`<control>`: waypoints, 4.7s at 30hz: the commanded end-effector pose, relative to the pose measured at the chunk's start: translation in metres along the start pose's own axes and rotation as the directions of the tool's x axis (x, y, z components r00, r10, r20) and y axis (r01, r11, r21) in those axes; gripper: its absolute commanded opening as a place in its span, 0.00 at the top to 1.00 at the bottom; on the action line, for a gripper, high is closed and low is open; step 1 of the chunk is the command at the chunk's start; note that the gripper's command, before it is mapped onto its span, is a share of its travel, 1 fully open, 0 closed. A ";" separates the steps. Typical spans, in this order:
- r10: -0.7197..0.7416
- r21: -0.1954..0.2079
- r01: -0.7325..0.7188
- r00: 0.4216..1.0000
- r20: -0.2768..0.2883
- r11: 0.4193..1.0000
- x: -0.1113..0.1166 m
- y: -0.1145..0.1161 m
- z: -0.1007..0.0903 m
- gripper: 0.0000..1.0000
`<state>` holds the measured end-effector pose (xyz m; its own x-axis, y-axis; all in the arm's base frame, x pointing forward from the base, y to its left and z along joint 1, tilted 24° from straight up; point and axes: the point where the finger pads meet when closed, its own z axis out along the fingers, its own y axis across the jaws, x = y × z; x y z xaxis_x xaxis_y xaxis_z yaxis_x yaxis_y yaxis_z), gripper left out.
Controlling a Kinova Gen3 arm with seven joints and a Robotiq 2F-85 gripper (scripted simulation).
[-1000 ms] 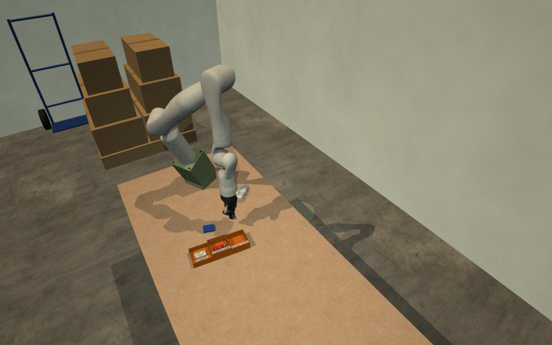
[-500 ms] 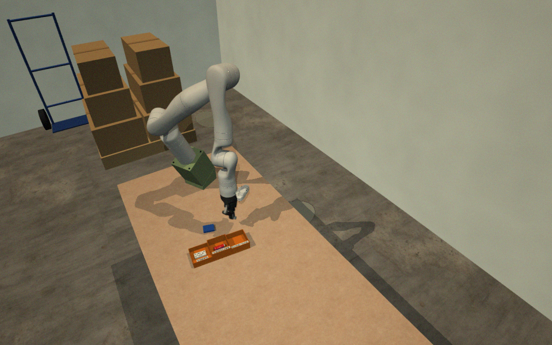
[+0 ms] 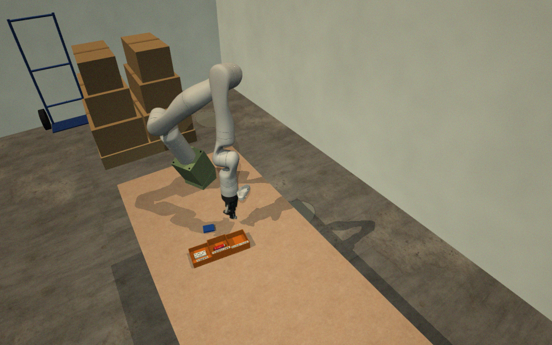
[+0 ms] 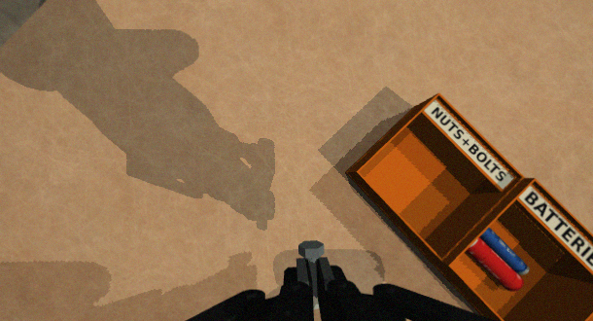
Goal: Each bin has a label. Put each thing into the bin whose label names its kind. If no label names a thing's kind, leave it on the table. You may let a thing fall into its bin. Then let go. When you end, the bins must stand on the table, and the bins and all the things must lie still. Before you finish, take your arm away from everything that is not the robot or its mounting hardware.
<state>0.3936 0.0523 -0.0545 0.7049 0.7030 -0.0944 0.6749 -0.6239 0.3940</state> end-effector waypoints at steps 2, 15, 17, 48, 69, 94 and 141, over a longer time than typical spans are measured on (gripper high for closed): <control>-0.001 0.000 0.001 1.000 -0.001 1.000 0.001 0.000 -0.004 1.00; -0.051 0.000 0.051 0.999 -0.001 0.999 0.014 0.025 -0.010 1.00; -0.150 -0.001 0.150 0.989 -0.001 0.989 0.020 0.035 -0.010 1.00; -0.657 -0.001 0.657 0.754 -0.001 0.754 0.050 0.091 -0.010 1.00; -0.657 -0.001 0.657 0.754 -0.001 0.754 0.050 0.090 0.024 1.00; -0.657 -0.001 0.657 0.754 -0.001 0.754 0.049 0.090 0.042 1.00; -0.657 -0.001 0.657 0.754 -0.001 0.754 0.049 0.090 -0.003 0.70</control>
<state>0.4879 0.0232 -0.0307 0.0950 0.9375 -0.3347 0.9734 -0.0170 0.2287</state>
